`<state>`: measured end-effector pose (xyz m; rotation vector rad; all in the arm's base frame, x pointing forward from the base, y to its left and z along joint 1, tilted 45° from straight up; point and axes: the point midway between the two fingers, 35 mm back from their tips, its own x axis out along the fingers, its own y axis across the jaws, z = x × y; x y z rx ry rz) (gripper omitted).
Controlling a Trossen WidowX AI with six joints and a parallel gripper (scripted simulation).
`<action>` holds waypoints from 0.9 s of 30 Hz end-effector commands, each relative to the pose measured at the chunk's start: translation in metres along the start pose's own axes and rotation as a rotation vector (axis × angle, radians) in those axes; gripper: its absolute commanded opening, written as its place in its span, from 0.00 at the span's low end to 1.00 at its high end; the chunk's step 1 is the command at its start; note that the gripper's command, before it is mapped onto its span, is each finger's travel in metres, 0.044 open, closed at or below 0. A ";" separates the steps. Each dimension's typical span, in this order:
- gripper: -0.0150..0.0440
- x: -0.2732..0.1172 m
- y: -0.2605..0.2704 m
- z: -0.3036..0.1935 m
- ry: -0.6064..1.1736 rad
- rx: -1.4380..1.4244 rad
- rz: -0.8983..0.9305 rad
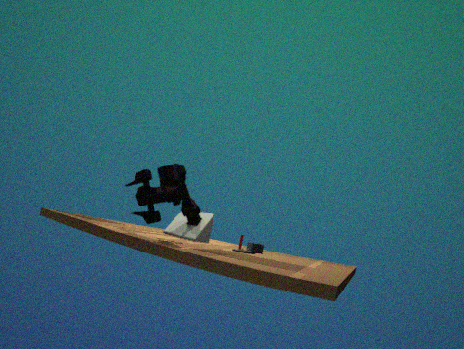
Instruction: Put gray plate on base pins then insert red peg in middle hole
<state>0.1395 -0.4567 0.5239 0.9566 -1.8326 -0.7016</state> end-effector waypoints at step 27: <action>1.00 -0.398 -0.254 -0.174 1.239 -1.497 -0.522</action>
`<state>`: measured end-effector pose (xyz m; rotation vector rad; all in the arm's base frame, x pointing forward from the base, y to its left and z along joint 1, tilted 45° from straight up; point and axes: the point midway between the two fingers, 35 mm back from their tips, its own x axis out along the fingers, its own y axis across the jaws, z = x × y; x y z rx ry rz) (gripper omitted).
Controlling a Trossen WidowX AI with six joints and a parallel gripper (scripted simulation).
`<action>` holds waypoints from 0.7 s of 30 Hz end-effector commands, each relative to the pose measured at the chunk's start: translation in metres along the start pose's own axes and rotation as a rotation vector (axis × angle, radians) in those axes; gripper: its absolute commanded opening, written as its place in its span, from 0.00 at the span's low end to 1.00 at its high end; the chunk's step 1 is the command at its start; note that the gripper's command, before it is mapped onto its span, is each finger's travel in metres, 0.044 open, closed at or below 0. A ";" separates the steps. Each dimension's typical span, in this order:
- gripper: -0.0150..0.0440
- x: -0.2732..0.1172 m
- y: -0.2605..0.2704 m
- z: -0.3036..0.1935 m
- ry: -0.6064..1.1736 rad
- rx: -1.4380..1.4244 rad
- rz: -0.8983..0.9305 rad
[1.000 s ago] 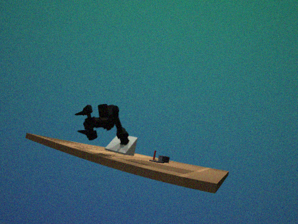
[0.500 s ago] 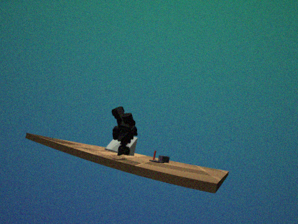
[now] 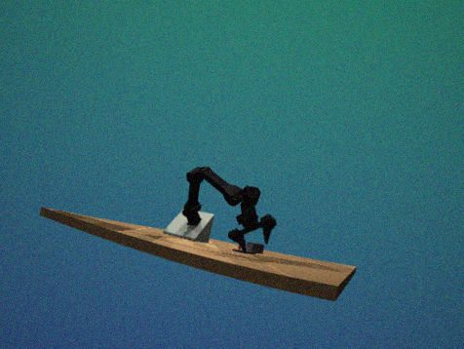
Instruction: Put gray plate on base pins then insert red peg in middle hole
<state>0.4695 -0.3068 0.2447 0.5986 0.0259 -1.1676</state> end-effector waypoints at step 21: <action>1.00 -0.214 -0.042 -0.321 0.706 -1.885 0.242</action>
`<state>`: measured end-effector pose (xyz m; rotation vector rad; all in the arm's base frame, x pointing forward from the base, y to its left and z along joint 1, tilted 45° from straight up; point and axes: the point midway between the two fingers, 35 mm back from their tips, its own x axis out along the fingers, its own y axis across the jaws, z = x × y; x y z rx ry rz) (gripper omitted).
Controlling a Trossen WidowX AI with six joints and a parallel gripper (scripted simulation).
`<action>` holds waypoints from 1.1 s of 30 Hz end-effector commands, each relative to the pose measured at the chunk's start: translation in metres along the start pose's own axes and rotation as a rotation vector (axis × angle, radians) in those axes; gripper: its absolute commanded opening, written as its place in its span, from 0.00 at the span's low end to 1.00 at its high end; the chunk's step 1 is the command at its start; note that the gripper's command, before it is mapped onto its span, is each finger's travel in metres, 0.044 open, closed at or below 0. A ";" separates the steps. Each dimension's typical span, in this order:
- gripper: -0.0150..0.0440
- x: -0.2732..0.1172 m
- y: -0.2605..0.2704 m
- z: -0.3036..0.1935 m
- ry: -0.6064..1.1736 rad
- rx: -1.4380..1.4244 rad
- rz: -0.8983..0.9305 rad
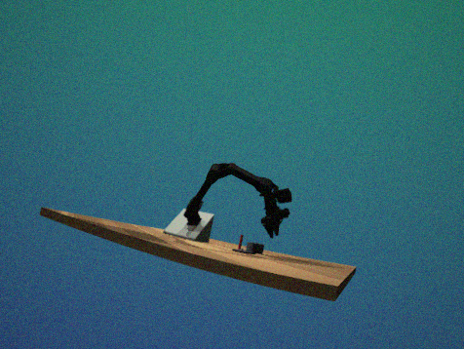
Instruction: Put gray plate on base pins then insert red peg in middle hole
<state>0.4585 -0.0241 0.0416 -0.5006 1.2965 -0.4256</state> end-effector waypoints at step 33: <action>1.00 0.025 0.105 -0.119 0.336 -1.218 0.017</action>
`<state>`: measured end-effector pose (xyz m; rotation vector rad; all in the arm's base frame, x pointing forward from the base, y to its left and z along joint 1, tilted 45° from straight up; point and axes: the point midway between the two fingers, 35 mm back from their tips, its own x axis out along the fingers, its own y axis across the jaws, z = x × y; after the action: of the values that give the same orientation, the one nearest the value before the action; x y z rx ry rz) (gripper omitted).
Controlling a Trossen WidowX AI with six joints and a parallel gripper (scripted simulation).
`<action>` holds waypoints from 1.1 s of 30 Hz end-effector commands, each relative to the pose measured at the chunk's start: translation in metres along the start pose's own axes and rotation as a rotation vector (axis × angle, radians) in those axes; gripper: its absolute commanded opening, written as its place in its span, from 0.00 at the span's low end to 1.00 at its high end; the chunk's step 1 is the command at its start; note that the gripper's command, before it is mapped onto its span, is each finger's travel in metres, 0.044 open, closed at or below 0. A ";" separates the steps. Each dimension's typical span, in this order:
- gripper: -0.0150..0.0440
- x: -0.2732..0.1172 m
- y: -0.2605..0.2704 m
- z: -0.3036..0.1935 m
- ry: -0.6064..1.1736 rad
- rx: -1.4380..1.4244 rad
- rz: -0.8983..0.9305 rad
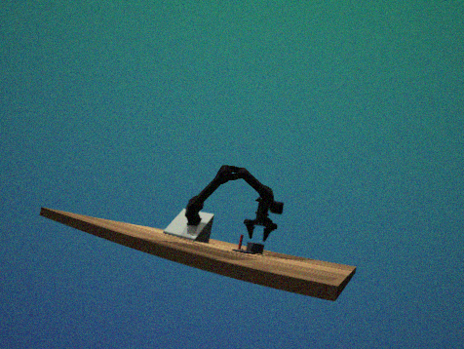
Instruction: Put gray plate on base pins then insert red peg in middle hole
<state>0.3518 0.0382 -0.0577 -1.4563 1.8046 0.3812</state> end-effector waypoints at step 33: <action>1.00 0.059 0.002 -0.002 0.009 -0.008 -0.004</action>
<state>0.3489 0.0007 -0.0958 -1.4583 1.8042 0.3778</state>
